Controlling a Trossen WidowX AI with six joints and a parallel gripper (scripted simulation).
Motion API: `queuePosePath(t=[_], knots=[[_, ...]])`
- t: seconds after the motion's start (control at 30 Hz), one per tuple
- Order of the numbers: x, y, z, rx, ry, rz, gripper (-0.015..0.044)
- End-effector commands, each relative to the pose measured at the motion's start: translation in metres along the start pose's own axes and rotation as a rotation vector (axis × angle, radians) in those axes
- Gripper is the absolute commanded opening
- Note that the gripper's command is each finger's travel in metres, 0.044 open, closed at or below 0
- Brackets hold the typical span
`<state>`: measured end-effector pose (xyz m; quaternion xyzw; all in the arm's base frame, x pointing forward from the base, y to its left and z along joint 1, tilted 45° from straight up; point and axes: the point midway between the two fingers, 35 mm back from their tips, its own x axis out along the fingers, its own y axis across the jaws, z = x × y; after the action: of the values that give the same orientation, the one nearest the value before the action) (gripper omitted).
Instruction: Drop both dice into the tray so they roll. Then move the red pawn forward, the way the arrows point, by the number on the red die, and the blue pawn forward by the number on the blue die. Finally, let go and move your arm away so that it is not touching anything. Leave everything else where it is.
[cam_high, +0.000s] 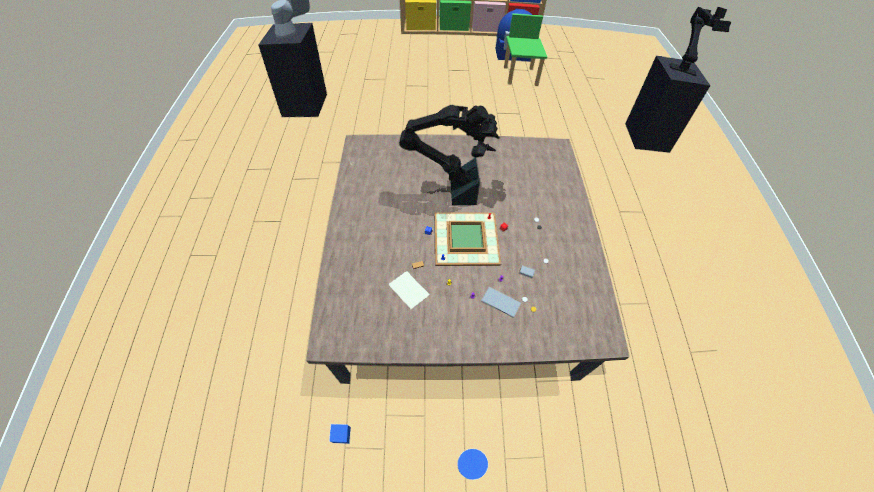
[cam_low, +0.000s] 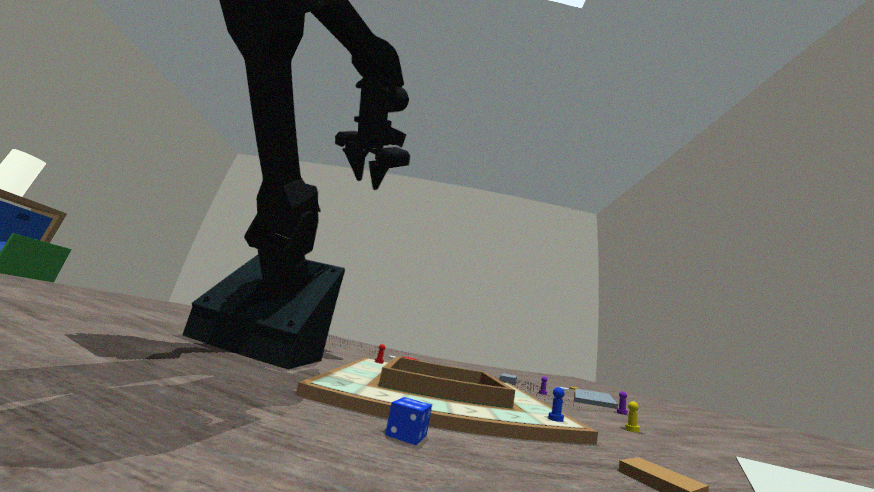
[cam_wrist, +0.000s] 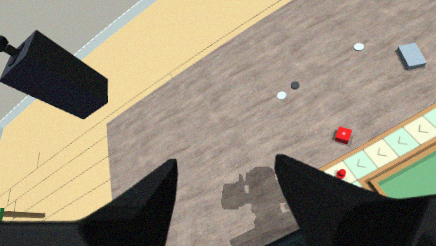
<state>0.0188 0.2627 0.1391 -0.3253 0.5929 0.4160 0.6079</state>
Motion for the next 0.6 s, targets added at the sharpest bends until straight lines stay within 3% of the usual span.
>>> queuePosePath(t=[0.0, 0.27, 0.57], knots=[[0.047, -0.042, 0.021, 0.115, 0.09, -0.156, 0.0275], [0.139, -0.135, 0.024, 0.254, 0.289, -0.401, 0.0275], [0.223, -0.229, -0.034, 0.324, 0.582, -0.615, 0.0275]])
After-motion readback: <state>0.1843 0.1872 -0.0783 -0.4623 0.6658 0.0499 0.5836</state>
